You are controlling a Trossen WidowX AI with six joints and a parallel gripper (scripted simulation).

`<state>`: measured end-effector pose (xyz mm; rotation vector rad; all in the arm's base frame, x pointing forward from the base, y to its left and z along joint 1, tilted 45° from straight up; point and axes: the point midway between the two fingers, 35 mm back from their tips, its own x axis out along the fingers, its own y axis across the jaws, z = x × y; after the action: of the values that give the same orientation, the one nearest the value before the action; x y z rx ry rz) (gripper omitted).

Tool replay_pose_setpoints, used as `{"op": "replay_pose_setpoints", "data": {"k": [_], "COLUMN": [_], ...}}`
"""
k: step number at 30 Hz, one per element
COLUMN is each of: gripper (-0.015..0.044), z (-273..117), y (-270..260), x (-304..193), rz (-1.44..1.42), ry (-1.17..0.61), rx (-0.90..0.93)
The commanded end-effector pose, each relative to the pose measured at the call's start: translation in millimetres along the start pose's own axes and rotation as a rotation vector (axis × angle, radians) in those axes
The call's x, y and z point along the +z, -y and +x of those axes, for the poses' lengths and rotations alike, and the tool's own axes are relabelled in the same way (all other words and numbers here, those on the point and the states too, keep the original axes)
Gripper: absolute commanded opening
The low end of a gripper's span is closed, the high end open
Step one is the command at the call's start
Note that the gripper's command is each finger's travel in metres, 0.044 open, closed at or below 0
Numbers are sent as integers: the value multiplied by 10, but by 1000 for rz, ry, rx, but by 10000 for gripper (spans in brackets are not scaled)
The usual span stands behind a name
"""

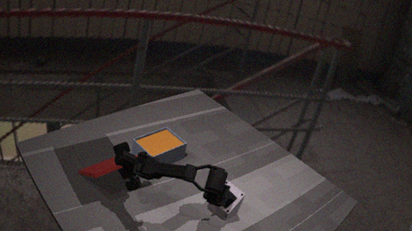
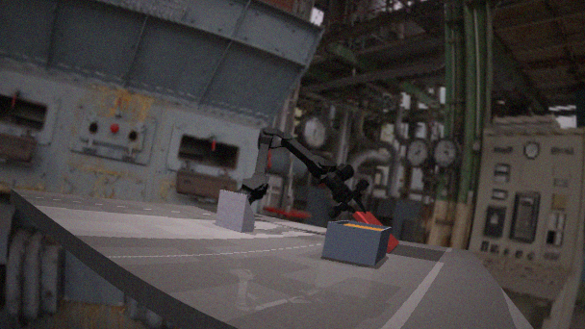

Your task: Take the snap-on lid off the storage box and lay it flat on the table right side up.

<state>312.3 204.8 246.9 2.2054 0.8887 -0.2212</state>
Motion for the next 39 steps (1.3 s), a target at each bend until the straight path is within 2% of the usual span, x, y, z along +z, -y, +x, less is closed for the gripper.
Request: {"op": "replay_pose_setpoints", "data": {"k": [1,39], "gripper": [0,0], "z": [79,264], "y": [150,390], "x": [41,43], "rz": [0,2], "ry": [10,9], "rx": [-38,-38]}}
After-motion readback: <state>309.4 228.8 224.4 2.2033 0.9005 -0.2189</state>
